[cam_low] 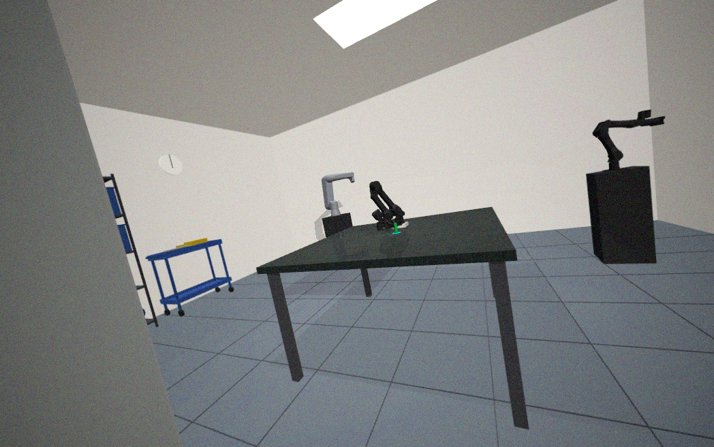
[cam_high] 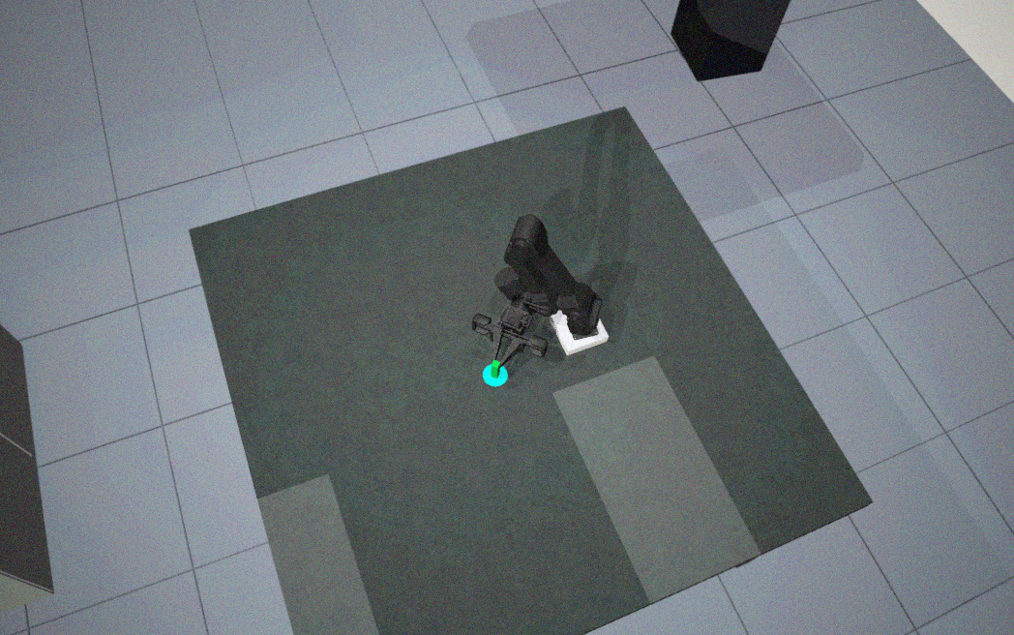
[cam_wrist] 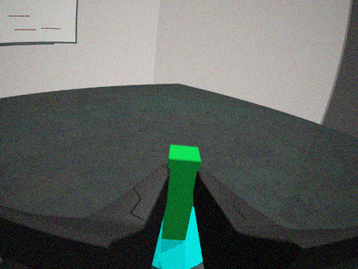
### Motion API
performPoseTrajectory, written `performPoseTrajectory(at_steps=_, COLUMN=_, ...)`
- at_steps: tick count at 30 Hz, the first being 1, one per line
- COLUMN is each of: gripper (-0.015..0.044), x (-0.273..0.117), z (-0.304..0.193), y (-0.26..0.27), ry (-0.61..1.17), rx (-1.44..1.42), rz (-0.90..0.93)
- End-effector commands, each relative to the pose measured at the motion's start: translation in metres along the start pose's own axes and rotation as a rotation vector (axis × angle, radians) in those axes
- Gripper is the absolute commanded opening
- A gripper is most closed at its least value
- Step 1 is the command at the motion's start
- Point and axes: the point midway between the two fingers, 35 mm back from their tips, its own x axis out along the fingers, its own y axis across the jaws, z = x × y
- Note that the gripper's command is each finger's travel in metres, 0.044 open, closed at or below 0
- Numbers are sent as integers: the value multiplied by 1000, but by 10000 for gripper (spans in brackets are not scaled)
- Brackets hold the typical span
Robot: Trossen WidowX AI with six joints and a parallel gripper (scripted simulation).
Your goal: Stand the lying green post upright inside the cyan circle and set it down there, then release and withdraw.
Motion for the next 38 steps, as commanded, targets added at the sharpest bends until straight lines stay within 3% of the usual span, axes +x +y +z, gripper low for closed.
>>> performPoseTrajectory(at_steps=1, gripper=75, x=0, z=0, y=0, ry=1, rx=1, rz=-2)
performPoseTrajectory(at_steps=14, gripper=400, x=0, z=0, y=0, ry=1, rx=1, rz=-2)
performPoseTrajectory(at_steps=38, gripper=400, x=-4, z=44, y=-17, ry=2, rx=-2, rz=-3)
